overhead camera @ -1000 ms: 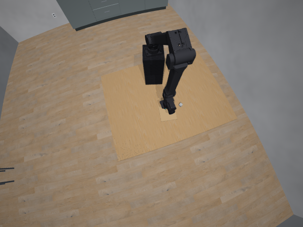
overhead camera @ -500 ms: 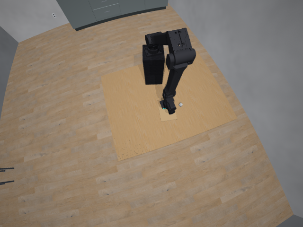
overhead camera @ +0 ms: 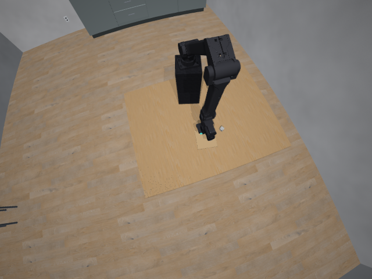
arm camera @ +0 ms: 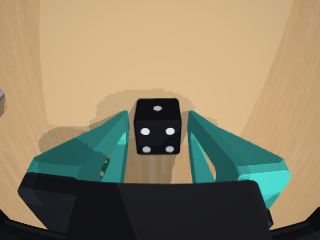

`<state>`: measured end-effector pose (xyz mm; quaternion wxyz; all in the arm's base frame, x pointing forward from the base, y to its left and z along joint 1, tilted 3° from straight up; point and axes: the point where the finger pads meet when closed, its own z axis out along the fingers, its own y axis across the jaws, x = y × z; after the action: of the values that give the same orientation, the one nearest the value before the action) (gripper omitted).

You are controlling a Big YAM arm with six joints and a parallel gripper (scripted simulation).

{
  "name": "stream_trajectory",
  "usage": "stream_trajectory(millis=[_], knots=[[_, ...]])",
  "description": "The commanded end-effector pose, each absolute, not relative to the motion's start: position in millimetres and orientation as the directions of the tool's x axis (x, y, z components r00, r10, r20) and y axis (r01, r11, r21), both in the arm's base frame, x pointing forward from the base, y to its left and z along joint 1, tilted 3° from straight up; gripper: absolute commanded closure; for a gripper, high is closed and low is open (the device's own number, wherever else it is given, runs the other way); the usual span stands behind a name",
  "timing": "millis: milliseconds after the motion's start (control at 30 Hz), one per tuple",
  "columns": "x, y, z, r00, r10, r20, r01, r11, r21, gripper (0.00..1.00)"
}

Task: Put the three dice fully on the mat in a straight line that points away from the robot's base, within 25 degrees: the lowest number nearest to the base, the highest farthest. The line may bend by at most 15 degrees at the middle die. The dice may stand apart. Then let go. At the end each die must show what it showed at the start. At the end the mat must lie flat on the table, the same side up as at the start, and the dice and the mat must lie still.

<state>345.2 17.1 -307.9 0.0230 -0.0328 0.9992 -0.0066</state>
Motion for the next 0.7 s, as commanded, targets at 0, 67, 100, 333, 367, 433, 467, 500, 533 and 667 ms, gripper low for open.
stream_trajectory(millis=[0,67,100,333,367,433,467,500,533,667], knots=[[358,12,-296,-0.995,-0.057,-0.077,-0.056,0.998,-0.015,0.61],[352,12,-293,-0.997,-0.057,-0.061,-0.056,0.998,-0.015,0.61],[352,12,-290,-0.997,-0.056,-0.061,-0.055,0.998,-0.015,0.61],[351,12,-269,-0.997,-0.053,-0.063,-0.052,0.999,-0.015,0.61],[351,12,-264,-0.997,-0.052,-0.064,-0.051,0.999,-0.015,0.61],[351,13,-253,-0.997,-0.051,-0.064,-0.051,0.999,-0.015,0.61],[350,13,-247,-0.997,-0.051,-0.065,-0.051,0.999,-0.015,0.61],[350,14,-242,-0.997,-0.052,-0.065,-0.051,0.999,-0.015,0.61],[349,14,-237,-0.997,-0.052,-0.065,-0.051,0.999,-0.015,0.61],[348,15,-220,-0.997,-0.052,-0.065,-0.051,0.999,-0.015,0.61]])
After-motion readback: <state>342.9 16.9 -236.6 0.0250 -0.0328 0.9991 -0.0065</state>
